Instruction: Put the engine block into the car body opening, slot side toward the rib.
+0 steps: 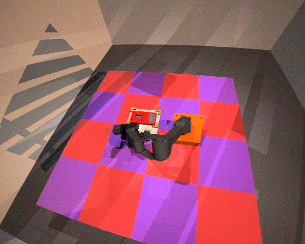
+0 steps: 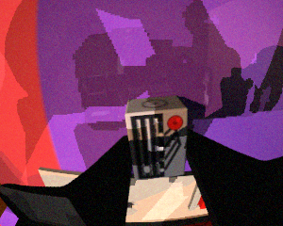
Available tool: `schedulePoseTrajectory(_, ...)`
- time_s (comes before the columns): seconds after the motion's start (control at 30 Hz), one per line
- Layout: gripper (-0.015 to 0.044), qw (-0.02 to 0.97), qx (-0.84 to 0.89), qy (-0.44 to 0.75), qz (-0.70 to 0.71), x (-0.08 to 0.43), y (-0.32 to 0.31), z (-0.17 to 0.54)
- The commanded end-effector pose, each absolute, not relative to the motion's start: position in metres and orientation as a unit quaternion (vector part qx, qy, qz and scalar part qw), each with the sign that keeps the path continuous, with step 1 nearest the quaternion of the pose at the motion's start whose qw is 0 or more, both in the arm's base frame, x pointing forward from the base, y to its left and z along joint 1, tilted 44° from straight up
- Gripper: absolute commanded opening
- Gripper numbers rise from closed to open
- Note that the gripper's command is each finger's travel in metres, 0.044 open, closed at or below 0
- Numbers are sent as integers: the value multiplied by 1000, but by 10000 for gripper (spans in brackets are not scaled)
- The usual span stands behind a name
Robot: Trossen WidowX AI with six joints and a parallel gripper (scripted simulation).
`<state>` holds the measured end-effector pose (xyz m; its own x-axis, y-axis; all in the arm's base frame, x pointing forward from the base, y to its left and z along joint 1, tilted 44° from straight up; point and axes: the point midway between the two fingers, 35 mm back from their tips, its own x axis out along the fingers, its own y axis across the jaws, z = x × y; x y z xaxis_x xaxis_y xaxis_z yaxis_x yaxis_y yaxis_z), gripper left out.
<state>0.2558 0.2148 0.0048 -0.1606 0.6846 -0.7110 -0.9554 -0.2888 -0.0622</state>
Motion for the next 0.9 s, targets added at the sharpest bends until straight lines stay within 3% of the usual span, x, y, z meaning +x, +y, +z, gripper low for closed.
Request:
schedulePoseTrajectory(0.0,0,560,-332,206,731,262,208,11)
schedulePoseTrajectory(0.87,0,559,-334,208,730,278,154,67)
